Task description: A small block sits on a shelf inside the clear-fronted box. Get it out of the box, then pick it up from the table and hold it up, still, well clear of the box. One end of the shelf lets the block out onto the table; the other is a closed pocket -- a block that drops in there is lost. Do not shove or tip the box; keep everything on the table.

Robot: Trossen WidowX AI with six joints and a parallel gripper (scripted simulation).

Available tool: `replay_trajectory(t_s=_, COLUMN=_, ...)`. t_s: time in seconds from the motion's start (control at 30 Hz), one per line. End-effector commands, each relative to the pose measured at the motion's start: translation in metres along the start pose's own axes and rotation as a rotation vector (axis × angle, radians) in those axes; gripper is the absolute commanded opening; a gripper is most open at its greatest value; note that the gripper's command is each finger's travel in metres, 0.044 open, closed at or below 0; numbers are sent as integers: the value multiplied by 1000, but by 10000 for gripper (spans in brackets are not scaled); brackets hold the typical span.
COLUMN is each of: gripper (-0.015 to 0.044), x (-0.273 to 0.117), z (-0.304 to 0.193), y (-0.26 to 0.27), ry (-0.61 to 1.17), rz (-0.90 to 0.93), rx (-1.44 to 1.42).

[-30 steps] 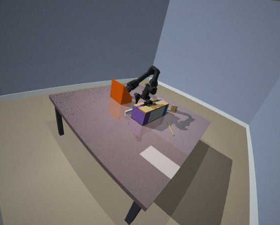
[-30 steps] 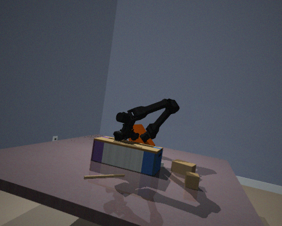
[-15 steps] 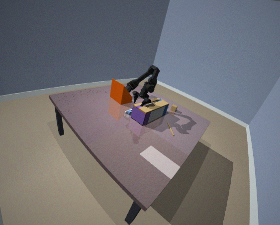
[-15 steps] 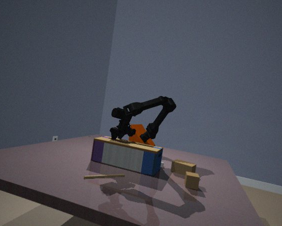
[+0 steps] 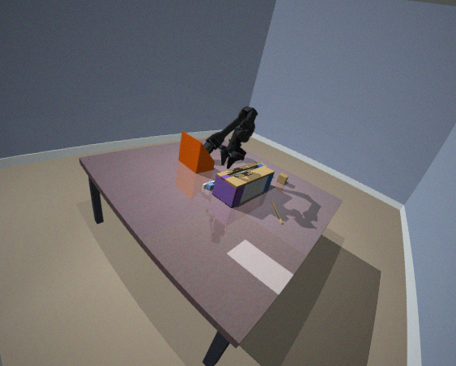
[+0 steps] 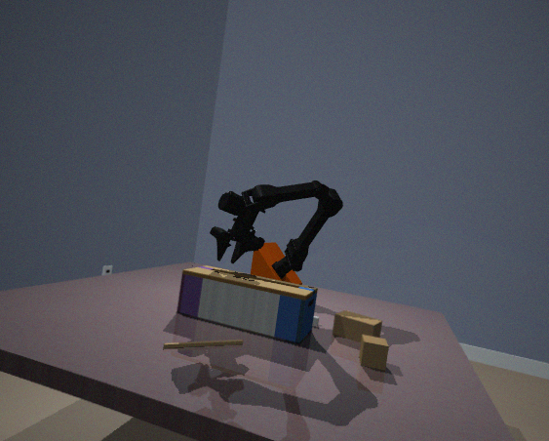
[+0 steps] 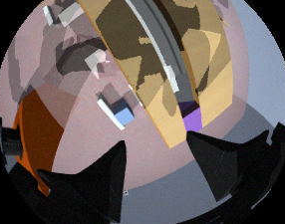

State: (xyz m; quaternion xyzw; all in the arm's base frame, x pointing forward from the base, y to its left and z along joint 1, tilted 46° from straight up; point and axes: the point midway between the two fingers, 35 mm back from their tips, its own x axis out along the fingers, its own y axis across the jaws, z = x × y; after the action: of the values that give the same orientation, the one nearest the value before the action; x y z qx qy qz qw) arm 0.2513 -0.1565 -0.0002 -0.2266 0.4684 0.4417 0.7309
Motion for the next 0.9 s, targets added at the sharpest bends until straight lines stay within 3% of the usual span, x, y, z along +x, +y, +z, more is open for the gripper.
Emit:
replay_trajectory(t_s=0.0, gripper=285, x=2, z=-7, y=3, ry=-44, rz=5, rx=386)
replay_trajectory(t_s=0.5, gripper=285, x=5, z=-30, y=10, ry=-197, rz=169, rx=2017)
replay_trajectory(t_s=0.87, gripper=285, x=5, z=-42, y=13, ry=-229, rz=386, rx=2812)
